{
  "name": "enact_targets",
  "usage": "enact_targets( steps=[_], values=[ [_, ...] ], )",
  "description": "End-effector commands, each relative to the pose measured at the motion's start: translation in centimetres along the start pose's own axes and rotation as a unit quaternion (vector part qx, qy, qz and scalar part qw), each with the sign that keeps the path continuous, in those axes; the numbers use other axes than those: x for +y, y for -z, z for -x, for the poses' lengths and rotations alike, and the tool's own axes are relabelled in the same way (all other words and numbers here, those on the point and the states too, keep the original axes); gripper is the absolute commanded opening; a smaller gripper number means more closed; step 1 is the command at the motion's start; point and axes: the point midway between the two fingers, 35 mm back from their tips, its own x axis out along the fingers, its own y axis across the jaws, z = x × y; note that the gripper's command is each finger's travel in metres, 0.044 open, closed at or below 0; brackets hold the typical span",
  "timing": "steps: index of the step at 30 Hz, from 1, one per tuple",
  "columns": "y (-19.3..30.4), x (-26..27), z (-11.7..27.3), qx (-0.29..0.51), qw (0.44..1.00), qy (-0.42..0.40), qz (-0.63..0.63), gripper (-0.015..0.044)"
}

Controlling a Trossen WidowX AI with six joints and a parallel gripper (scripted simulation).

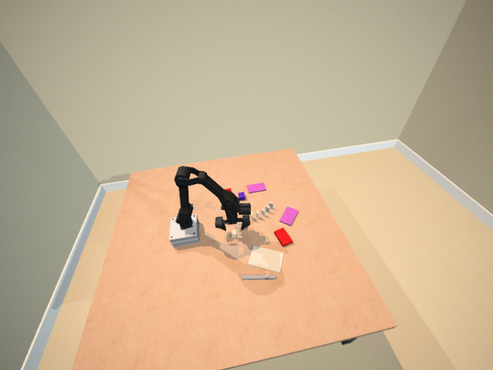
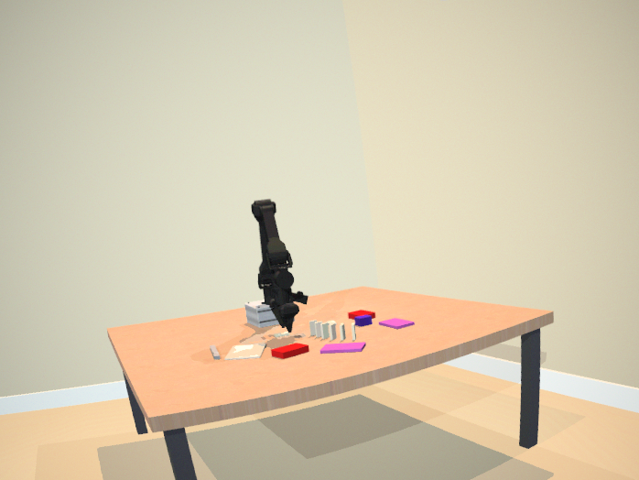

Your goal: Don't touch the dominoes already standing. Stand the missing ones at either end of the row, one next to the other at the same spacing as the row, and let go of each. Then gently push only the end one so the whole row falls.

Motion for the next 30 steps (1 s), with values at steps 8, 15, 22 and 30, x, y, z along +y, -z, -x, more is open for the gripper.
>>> enact_targets(
  steps=[8, 15, 22, 30],
  values=[
    [0.0, 0.1, -1.6, 0.001, 1.000, 0.000, -0.002, 0.0440],
    [0.0, 0.1, -1.6, 0.001, 1.000, 0.000, -0.002, 0.0387],
    [0.0, 0.1, -1.6, 0.001, 1.000, 0.000, -0.002, 0.0204],
    [0.0, 0.1, -1.6, 0.001, 1.000, 0.000, -0.002, 0.0107]
  ],
)
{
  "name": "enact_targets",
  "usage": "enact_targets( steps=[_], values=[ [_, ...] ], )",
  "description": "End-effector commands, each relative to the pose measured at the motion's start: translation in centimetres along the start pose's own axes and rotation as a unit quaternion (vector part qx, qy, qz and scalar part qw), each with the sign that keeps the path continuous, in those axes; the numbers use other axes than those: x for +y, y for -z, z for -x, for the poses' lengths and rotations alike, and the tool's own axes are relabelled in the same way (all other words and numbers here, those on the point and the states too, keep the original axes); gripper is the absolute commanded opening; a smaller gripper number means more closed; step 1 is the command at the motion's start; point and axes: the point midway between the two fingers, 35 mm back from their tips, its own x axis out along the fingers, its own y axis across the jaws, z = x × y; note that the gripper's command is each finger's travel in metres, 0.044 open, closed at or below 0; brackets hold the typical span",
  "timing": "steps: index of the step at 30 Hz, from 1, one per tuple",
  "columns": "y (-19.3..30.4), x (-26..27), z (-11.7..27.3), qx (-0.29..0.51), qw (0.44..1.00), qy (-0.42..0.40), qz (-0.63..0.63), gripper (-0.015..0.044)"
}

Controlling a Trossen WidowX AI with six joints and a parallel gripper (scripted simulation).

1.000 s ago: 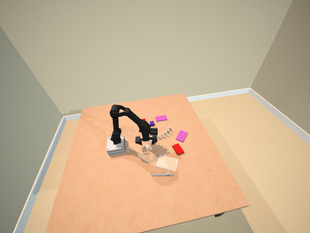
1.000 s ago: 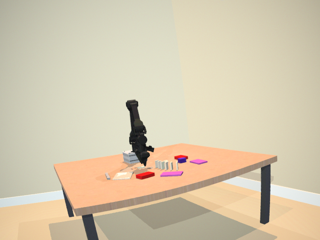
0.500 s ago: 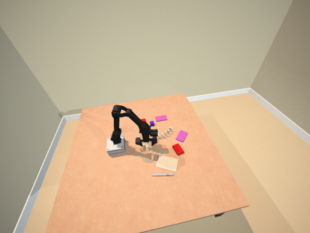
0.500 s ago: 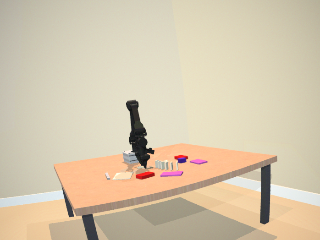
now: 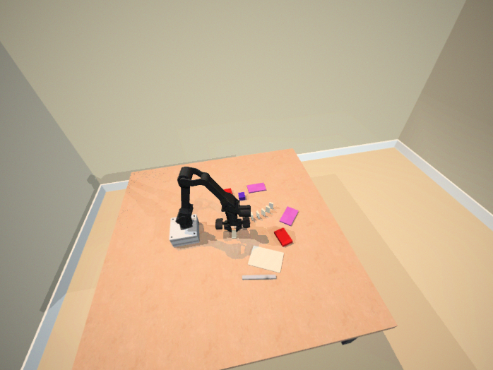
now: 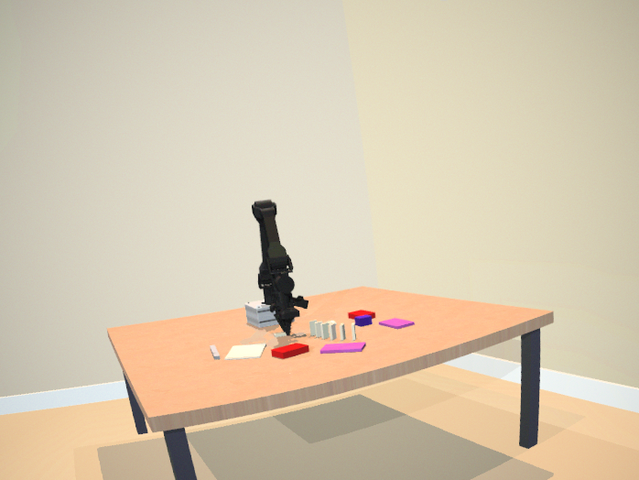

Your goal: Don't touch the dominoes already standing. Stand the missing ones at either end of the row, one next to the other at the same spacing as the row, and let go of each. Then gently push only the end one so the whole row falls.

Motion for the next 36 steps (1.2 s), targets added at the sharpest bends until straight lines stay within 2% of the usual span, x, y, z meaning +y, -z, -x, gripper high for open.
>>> enact_targets(
  steps=[1, 7, 19, 24, 27, 30, 33, 36],
  values=[
    [0.0, 0.0, 0.0, 0.001, 1.000, 0.000, -0.002, 0.0107],
    [0.0, 0.0, 0.7, 0.001, 1.000, 0.000, -0.002, 0.0107],
    [0.3, 1.0, 15.3, 0.001, 1.000, 0.000, -0.002, 0.0107],
    [0.4, 1.1, 16.0, 0.001, 1.000, 0.000, -0.012, 0.0107],
    [1.7, 1.2, 16.0, 0.002, 0.988, 0.001, -0.153, 0.0107],
    [3.5, 1.4, 16.0, 0.002, 0.944, 0.001, -0.330, 0.0107],
    [5.2, 1.8, 16.1, 0.003, 0.868, 0.002, -0.497, 0.0107],
    [6.9, 2.3, 16.1, 0.003, 0.763, 0.002, -0.646, 0.0107]
  ],
)
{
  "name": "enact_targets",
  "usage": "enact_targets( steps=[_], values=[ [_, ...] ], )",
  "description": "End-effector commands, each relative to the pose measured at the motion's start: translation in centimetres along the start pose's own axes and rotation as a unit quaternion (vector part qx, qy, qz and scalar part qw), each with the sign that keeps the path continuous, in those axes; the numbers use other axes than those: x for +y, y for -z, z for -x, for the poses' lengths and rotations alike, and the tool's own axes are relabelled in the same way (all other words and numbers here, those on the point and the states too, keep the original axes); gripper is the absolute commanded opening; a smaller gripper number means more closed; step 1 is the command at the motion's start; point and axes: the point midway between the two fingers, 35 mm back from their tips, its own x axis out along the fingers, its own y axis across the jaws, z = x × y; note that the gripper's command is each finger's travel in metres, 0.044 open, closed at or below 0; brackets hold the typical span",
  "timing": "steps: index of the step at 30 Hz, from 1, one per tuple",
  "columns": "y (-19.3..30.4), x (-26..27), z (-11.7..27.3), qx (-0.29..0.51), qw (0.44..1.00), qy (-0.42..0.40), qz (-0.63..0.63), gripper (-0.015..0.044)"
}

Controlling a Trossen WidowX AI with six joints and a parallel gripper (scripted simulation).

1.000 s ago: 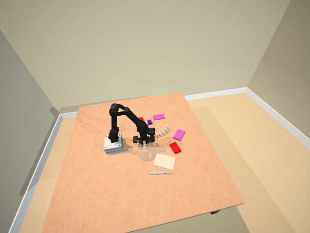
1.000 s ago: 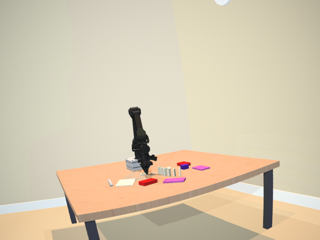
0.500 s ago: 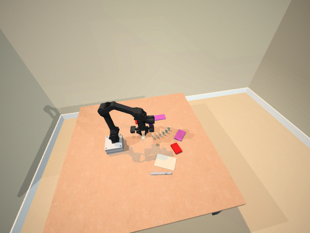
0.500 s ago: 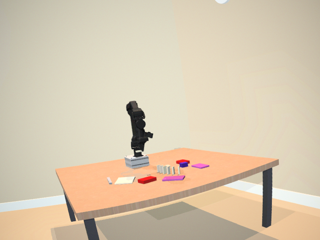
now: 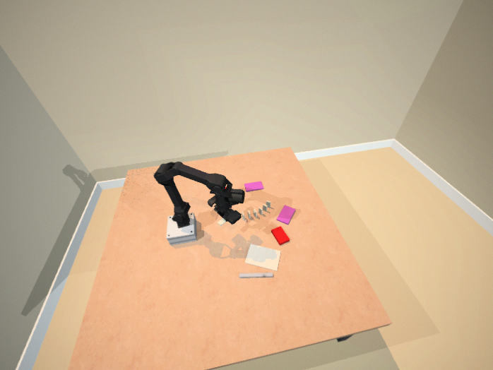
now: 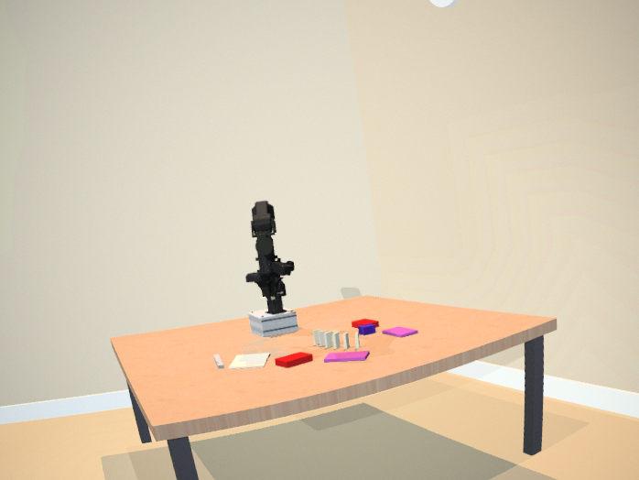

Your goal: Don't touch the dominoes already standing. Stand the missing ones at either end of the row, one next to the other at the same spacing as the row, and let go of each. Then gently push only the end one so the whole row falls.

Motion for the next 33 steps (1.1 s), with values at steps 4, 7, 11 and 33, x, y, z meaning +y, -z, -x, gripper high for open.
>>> enact_targets(
  steps=[4, 7, 11, 33],
  values=[
    [4.5, -2.4, 0.0, 0.003, 0.860, -0.001, -0.511, 0.0107],
    [6.1, -3.1, 0.0, 0.004, 0.752, 0.000, -0.659, 0.0107],
    [8.1, -3.7, 0.0, 0.004, 0.610, 0.002, -0.792, 0.0107],
    [9.3, -4.1, -0.2, 0.004, 0.496, 0.012, -0.868, 0.0107]
  ],
)
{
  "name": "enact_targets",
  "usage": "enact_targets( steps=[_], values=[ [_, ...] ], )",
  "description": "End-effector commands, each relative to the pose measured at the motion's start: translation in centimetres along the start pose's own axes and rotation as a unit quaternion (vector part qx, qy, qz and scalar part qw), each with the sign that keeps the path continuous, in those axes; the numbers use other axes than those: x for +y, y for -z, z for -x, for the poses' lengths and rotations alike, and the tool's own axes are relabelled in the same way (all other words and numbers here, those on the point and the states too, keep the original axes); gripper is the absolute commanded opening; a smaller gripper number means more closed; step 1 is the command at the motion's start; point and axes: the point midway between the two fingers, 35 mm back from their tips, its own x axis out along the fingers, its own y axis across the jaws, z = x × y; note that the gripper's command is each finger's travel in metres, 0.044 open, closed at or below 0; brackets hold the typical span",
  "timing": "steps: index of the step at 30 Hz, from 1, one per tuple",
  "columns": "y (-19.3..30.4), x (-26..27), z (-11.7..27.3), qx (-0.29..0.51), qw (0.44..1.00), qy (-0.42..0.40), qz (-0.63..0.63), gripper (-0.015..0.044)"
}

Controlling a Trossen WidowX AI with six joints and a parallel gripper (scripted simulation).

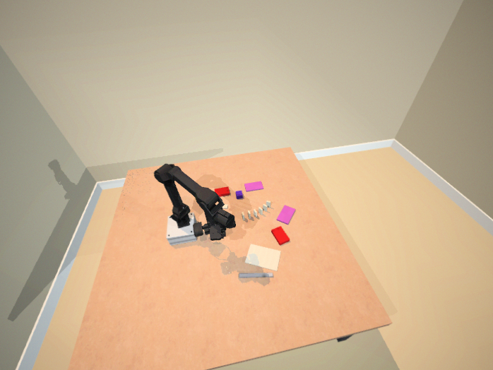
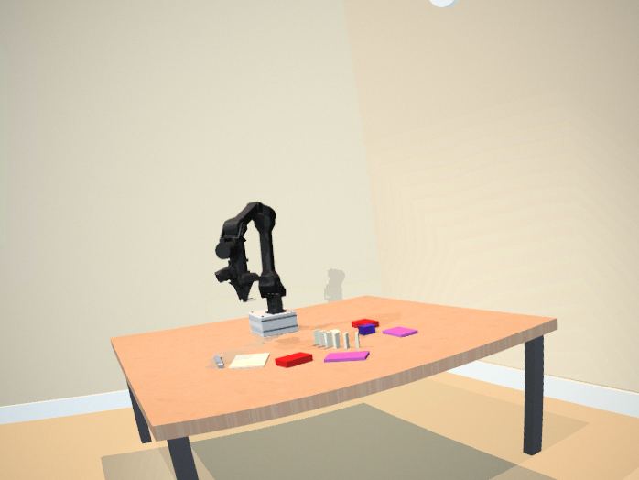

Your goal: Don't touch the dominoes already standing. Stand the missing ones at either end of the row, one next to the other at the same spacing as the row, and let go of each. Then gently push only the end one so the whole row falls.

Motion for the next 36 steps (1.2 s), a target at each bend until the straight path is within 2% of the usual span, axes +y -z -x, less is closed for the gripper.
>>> enact_targets(
  steps=[1, 19, 36],
  values=[
    [-0.1, 0.0, -0.6, -0.014, 1.000, 0.011, -0.003, 0.0107],
    [-1.5, 1.1, -5.4, -0.241, 0.964, 0.106, 0.031, 0.0107],
    [-0.2, 2.1, -6.7, -0.450, 0.887, 0.100, 0.032, 0.0107]
  ],
)
